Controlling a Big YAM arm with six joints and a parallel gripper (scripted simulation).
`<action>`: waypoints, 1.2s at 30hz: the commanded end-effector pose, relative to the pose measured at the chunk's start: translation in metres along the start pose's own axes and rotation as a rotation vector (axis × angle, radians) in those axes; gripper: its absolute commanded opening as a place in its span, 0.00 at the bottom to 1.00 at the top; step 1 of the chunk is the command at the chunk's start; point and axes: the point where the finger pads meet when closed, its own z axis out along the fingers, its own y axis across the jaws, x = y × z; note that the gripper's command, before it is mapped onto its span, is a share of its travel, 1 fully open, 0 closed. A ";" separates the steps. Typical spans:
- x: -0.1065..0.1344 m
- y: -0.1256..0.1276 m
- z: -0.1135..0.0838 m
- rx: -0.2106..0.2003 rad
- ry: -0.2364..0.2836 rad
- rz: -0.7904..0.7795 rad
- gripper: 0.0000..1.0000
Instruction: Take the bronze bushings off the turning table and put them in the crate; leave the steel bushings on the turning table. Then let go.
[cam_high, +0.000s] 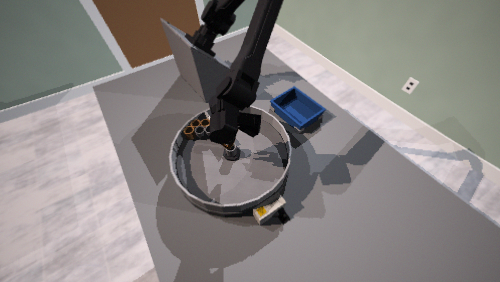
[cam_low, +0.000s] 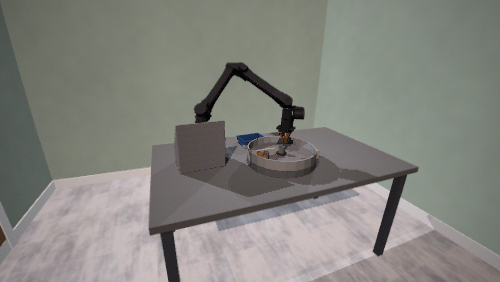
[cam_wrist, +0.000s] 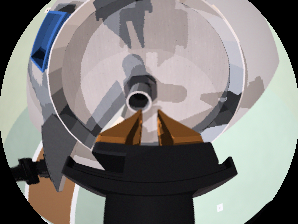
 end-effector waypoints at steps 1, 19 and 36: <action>-0.010 -0.007 -0.005 0.013 0.000 -0.035 0.20; -0.010 -0.013 -0.020 0.040 -0.018 -0.025 0.20; -0.010 -0.013 -0.020 0.040 -0.018 -0.025 0.20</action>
